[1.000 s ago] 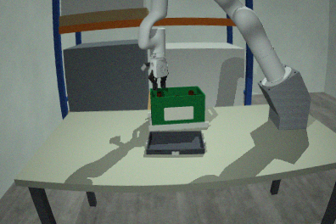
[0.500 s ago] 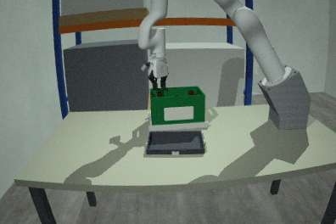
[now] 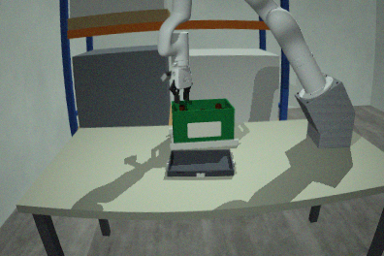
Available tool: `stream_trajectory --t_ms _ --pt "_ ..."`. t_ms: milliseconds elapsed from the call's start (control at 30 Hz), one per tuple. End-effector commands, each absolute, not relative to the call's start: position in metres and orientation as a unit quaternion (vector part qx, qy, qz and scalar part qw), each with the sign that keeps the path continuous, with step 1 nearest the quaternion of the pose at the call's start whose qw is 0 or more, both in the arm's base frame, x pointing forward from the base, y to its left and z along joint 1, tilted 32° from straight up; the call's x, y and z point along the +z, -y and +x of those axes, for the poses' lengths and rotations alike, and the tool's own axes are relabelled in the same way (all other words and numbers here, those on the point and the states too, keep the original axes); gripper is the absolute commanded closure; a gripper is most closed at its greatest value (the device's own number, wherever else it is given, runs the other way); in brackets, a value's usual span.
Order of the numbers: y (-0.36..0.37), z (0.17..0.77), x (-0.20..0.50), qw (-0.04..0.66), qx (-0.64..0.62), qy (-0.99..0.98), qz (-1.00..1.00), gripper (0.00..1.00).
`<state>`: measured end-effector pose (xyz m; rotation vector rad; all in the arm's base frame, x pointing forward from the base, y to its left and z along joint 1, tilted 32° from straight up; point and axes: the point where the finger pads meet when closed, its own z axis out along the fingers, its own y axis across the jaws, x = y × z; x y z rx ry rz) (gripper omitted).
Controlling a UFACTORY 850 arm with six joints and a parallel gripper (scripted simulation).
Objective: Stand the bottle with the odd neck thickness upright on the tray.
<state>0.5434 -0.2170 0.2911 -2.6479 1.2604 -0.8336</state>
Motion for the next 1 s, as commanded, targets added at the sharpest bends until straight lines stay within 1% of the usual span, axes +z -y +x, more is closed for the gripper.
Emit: stream_trajectory --t_ms 0,967 --pt "0.2172 0.5438 0.2920 0.046 -0.274 -0.413 -0.867 0.35" --pt "0.2182 0.5471 0.2866 0.046 -0.274 -0.413 -0.867 0.35"
